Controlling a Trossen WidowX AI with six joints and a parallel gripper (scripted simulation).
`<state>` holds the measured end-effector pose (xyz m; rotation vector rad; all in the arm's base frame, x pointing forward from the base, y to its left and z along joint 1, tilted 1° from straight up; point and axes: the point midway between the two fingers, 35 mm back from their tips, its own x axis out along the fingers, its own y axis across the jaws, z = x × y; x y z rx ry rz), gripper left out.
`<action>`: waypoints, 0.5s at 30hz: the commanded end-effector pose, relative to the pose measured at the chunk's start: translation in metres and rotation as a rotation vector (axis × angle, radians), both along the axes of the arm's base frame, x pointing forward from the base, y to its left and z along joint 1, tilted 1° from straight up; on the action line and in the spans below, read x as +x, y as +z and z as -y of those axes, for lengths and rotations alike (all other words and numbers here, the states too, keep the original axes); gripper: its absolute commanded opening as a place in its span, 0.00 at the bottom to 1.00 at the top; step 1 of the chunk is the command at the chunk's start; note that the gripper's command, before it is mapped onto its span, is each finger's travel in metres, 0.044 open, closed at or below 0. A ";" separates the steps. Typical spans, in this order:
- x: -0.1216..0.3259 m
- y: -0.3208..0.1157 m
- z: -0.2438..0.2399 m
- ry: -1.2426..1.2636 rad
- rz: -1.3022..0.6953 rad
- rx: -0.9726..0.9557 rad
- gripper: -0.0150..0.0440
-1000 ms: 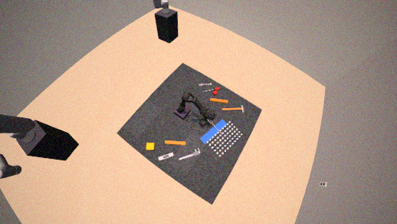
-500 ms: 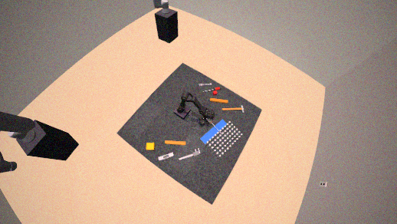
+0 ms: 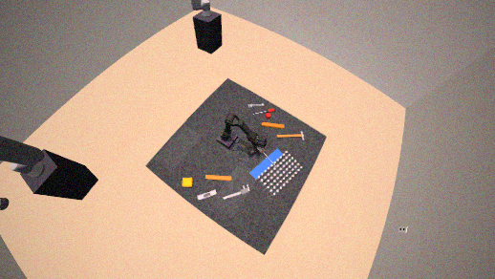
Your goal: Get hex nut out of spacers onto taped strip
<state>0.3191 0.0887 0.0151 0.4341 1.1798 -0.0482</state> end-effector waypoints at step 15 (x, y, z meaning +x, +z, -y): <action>-0.013 -0.001 -0.004 -0.004 0.001 -0.001 0.25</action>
